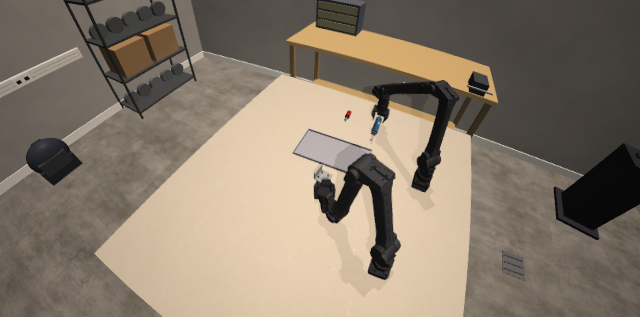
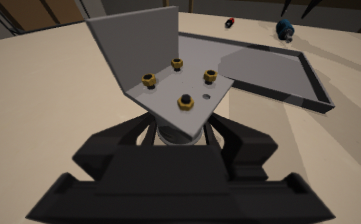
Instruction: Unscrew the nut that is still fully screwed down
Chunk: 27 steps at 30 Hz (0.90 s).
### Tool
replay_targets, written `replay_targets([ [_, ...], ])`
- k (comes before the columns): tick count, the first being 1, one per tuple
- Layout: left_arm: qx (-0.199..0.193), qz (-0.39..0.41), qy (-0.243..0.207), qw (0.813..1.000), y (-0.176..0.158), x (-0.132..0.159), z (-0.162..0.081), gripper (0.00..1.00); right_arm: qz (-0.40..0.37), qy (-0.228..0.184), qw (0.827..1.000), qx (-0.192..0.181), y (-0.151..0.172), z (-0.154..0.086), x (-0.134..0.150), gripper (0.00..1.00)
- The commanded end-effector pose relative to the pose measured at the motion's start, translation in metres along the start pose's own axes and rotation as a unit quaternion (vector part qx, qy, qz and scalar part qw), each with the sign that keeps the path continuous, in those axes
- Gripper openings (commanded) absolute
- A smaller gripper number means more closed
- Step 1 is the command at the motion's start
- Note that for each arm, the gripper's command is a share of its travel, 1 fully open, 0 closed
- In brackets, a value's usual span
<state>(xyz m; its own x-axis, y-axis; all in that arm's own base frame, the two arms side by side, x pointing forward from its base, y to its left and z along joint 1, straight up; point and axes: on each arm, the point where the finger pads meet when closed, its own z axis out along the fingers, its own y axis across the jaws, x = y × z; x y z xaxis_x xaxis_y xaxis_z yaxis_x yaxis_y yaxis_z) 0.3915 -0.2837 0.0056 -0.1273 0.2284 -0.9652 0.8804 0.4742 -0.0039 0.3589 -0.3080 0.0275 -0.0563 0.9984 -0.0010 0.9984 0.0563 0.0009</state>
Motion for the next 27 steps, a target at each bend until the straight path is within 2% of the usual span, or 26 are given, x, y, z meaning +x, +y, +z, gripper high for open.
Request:
replay_targets([
  [1,0.003,0.013,-0.018,1.0,-0.004,-0.015,0.002,0.59,0.0,-0.012,1.0,-0.013,0.01,-0.011,-0.008,0.65],
  [2,0.003,0.013,-0.018,1.0,-0.004,-0.015,0.002,0.59,-0.001,-0.003,1.0,-0.005,0.007,0.004,0.001,0.65],
  [4,0.003,0.013,-0.018,1.0,-0.004,-0.015,0.002,0.59,-0.001,0.001,1.0,-0.001,0.005,0.012,0.003,0.65],
  [8,0.003,0.013,-0.018,1.0,-0.004,-0.015,0.002,0.59,-0.001,0.0,1.0,-0.002,0.006,0.018,0.002,0.65],
  [11,0.003,0.013,-0.018,1.0,-0.004,-0.015,0.002,0.59,-0.001,-0.011,1.0,-0.014,0.013,0.01,-0.005,0.65],
  [13,0.003,0.013,-0.018,1.0,-0.004,-0.015,0.002,0.59,-0.001,-0.001,1.0,-0.003,0.007,0.025,0.001,0.65],
  [15,0.003,0.013,-0.018,1.0,-0.004,-0.015,0.002,0.59,0.0,-0.011,1.0,-0.013,0.011,0.01,-0.008,0.65],
  [18,0.003,0.013,-0.018,1.0,-0.004,-0.015,0.002,0.59,0.0,-0.011,1.0,-0.013,0.011,0.01,-0.008,0.65],
  [20,0.003,0.013,-0.018,1.0,-0.004,-0.015,0.002,0.59,-0.001,0.001,1.0,-0.001,0.005,0.03,0.003,0.65],
  [25,0.003,0.013,-0.018,1.0,-0.004,-0.015,0.002,0.59,-0.001,0.001,1.0,-0.001,0.005,0.038,0.003,0.65],
  [27,0.003,0.013,-0.018,1.0,-0.004,-0.015,0.002,0.59,-0.001,-0.009,1.0,-0.012,0.012,0.03,-0.003,0.65],
])
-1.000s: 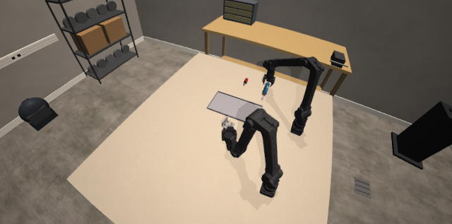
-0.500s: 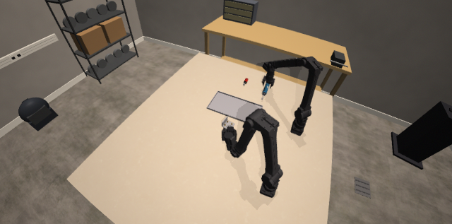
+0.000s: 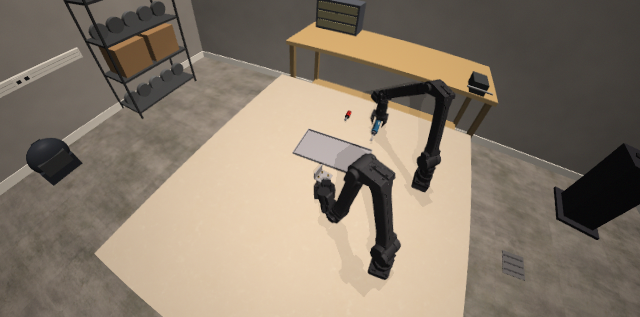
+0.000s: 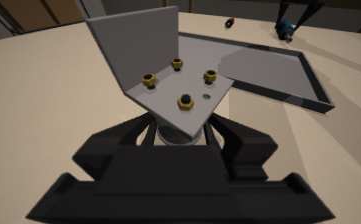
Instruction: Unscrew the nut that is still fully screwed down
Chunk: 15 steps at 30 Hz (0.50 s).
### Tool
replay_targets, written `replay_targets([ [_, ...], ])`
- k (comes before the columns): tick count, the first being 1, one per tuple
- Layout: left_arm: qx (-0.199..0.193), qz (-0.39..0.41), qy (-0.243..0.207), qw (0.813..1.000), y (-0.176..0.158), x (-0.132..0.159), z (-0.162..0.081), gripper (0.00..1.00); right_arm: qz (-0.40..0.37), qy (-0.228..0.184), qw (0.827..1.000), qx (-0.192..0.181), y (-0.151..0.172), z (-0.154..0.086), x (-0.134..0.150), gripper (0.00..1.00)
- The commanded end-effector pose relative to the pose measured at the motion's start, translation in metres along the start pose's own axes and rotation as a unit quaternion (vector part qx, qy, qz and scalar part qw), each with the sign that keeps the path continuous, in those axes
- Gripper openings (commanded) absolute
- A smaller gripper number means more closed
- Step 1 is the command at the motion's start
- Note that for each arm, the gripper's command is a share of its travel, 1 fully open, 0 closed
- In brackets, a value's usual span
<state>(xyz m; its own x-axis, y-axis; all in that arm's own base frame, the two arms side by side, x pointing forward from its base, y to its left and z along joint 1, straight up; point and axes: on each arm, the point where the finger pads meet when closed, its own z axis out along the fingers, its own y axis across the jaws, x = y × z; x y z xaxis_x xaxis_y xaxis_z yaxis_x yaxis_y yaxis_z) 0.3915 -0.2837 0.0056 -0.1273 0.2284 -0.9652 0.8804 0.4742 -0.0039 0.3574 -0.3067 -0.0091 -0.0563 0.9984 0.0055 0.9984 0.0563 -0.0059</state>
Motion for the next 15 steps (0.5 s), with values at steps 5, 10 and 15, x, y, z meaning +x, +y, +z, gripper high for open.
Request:
replay_targets([
  [5,0.003,0.013,-0.018,1.0,-0.004,-0.015,0.002,0.59,0.0,-0.014,1.0,-0.016,0.012,-0.007,-0.01,0.65],
  [10,0.003,0.013,-0.018,1.0,-0.004,-0.015,0.002,0.59,-0.001,-0.011,1.0,-0.014,0.014,0.0,-0.004,0.65],
  [15,0.003,0.013,-0.018,1.0,-0.004,-0.015,0.002,0.59,-0.001,-0.008,1.0,-0.01,0.011,0.003,0.001,0.65],
])
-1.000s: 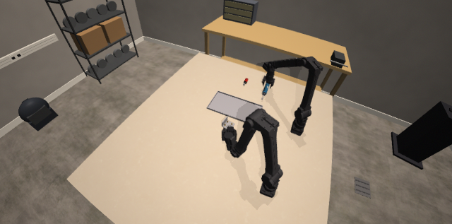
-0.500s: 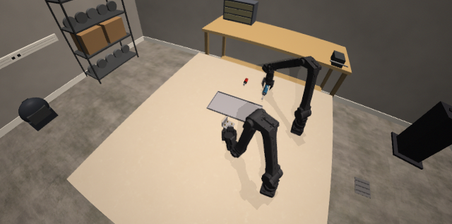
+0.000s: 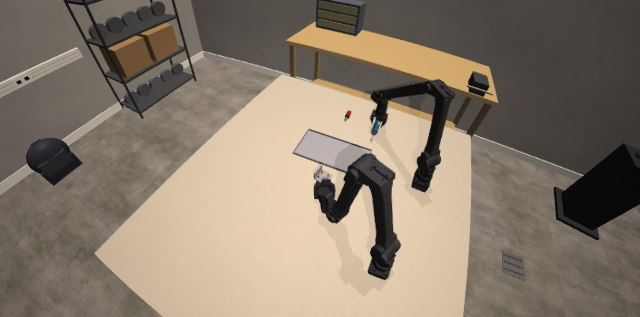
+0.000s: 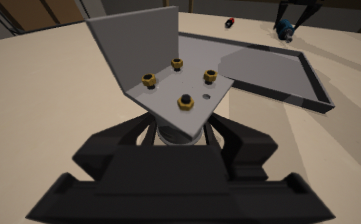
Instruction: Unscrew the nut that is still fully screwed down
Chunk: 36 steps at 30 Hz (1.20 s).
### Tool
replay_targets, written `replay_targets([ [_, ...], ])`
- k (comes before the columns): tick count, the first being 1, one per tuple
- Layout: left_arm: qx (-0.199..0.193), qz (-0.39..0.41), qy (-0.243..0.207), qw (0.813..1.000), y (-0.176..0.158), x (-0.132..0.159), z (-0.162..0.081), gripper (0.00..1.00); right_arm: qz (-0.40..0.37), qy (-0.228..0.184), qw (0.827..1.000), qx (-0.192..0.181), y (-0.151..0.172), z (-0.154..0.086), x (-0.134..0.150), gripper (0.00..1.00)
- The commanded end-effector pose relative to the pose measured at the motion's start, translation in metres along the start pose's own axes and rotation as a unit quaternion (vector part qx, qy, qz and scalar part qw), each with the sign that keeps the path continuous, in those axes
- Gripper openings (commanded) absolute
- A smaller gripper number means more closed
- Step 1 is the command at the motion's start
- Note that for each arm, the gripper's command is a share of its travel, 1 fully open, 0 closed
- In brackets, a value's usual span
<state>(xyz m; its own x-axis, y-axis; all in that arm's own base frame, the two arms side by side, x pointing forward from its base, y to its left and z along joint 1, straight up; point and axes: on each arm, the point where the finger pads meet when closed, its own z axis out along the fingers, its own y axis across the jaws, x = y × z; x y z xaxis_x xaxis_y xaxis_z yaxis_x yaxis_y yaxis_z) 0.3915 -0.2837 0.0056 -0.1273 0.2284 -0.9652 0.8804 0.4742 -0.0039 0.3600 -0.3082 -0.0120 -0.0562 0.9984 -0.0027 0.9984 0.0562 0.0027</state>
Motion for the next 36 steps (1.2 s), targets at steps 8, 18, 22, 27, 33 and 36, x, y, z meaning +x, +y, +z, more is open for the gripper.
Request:
replay_targets([
  [8,0.003,0.013,-0.018,1.0,-0.004,-0.015,0.002,0.59,0.0,-0.01,1.0,-0.011,0.01,-0.008,-0.007,0.65],
  [18,0.003,0.013,-0.018,1.0,-0.004,-0.015,0.002,0.59,0.0,-0.009,1.0,-0.011,0.01,-0.008,-0.006,0.65],
  [22,0.003,0.013,-0.018,1.0,-0.004,-0.015,0.002,0.59,0.0,-0.009,1.0,-0.011,0.01,-0.008,-0.006,0.65],
  [27,0.003,0.013,-0.018,1.0,-0.004,-0.015,0.002,0.59,0.0,-0.009,1.0,-0.011,0.01,-0.008,-0.006,0.65],
  [33,0.003,0.013,-0.018,1.0,-0.004,-0.015,0.002,0.59,0.0,-0.009,1.0,-0.011,0.01,-0.008,-0.006,0.55],
  [36,0.003,0.013,-0.018,1.0,-0.004,-0.015,0.002,0.59,0.0,-0.009,1.0,-0.011,0.01,-0.008,-0.006,0.55],
])
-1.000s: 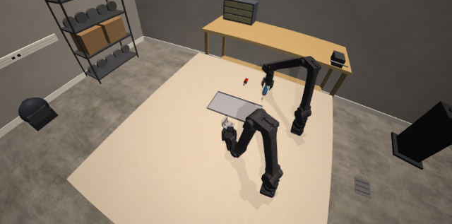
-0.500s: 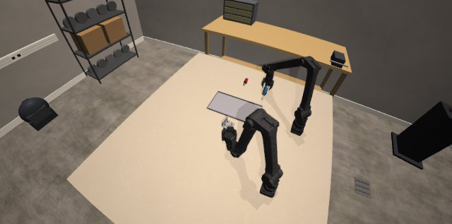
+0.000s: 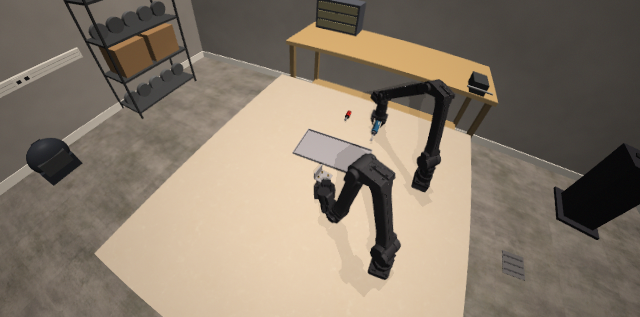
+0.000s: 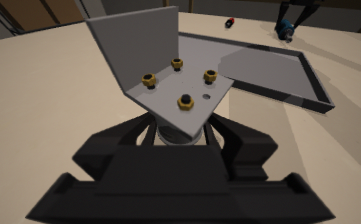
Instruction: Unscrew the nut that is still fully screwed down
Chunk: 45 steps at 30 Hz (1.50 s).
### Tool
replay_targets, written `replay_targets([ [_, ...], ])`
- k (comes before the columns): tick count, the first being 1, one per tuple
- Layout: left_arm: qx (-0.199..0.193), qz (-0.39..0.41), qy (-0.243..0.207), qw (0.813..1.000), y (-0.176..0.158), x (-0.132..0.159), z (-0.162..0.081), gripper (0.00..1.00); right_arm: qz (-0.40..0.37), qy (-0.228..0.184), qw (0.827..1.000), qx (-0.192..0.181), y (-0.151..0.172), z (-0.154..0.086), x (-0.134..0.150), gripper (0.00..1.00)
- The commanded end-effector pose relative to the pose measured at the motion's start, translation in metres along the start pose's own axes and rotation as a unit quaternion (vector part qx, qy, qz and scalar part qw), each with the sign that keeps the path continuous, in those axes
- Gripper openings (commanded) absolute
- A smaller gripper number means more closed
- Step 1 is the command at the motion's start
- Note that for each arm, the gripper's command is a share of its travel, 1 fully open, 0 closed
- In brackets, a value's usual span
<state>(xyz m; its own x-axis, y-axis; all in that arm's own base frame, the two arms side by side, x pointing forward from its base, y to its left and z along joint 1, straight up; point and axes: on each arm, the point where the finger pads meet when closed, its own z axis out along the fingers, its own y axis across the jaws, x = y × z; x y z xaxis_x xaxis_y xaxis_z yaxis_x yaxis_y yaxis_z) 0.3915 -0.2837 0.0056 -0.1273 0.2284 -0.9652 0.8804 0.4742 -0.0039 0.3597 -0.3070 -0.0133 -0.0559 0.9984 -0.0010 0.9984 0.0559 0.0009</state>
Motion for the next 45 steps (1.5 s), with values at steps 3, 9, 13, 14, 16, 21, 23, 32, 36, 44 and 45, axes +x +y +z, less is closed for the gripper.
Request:
replay_targets([
  [3,0.003,0.013,-0.018,1.0,-0.0036,-0.0151,0.0025,0.59,0.0,-0.01,1.0,-0.012,0.0101,-0.0091,-0.0074,0.55],
  [9,0.003,0.013,-0.018,1.0,-0.0036,-0.0151,0.0025,0.59,0.0,-0.01,1.0,-0.012,0.0101,-0.0091,-0.0074,0.46],
  [13,0.003,0.013,-0.018,1.0,-0.0036,-0.0151,0.0025,0.59,0.0,-0.01,1.0,-0.012,0.0101,-0.0091,-0.0074,0.46],
  [14,0.003,0.013,-0.018,1.0,-0.0036,-0.0151,0.0025,0.59,0.0,-0.01,1.0,-0.012,0.0101,-0.0091,-0.0074,0.46],
  [16,0.003,0.013,-0.018,1.0,-0.0036,-0.0151,0.0025,0.59,0.0,-0.01,1.0,-0.012,0.0101,-0.0091,-0.0074,0.46],
  [21,0.003,0.013,-0.018,1.0,-0.0036,-0.0151,0.0025,0.59,0.0,-0.01,1.0,-0.012,0.0101,-0.0091,-0.0074,0.46],
  [23,0.003,0.013,-0.018,1.0,-0.0036,-0.0151,0.0025,0.59,0.0,-0.01,1.0,-0.012,0.0101,-0.0091,-0.0074,0.46],
  [32,0.003,0.013,-0.018,1.0,-0.0036,-0.0151,0.0025,0.59,0.0,-0.01,1.0,-0.012,0.0101,-0.0091,-0.0074,0.45],
  [36,0.003,0.013,-0.018,1.0,-0.0036,-0.0151,0.0025,0.59,0.0,-0.01,1.0,-0.012,0.0101,-0.0091,-0.0074,0.45],
  [44,0.003,0.013,-0.018,1.0,-0.0036,-0.0151,0.0025,0.59,0.0,-0.01,1.0,-0.012,0.0101,-0.0091,-0.0074,0.44],
  [45,0.003,0.013,-0.018,1.0,-0.0036,-0.0151,0.0025,0.59,0.0,-0.01,1.0,-0.012,0.0101,-0.0091,-0.0074,0.44],
])
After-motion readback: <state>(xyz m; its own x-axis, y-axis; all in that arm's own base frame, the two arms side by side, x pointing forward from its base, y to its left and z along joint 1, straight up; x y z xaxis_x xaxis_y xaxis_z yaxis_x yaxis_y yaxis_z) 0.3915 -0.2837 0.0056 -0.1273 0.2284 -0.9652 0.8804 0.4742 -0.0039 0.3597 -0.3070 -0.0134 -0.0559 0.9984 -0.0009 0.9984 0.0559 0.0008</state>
